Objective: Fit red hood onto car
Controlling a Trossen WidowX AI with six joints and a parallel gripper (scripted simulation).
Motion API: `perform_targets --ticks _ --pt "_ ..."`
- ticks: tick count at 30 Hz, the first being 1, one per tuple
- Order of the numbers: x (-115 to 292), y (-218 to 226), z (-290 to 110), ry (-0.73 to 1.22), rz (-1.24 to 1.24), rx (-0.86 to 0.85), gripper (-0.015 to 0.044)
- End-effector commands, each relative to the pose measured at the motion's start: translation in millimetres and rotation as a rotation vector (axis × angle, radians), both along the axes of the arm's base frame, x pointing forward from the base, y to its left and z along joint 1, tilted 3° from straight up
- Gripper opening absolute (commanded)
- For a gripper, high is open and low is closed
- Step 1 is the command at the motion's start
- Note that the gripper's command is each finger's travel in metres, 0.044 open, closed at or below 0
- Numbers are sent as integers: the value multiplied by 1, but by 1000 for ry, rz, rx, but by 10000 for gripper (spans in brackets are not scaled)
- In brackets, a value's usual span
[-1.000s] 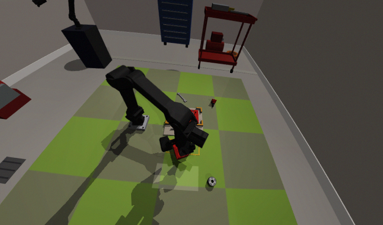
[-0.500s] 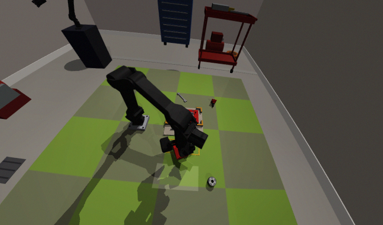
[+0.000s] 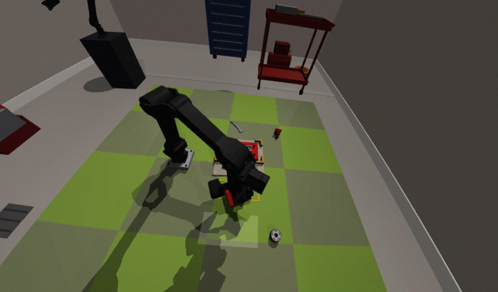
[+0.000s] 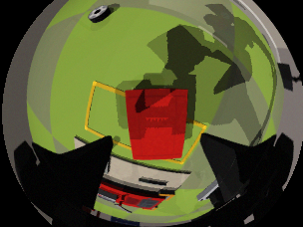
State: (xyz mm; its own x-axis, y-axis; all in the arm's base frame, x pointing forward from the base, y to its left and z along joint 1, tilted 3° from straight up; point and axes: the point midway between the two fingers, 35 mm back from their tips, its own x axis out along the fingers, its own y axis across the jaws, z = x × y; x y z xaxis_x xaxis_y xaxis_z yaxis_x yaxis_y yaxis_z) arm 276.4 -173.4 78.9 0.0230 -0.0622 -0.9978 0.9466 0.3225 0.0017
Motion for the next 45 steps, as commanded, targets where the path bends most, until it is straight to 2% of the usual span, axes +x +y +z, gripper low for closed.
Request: perform_targets --ticks 1,45 --pt "-1 0 -5 6 6 -1 440" --pt "-1 0 -30 7 6 -1 440"
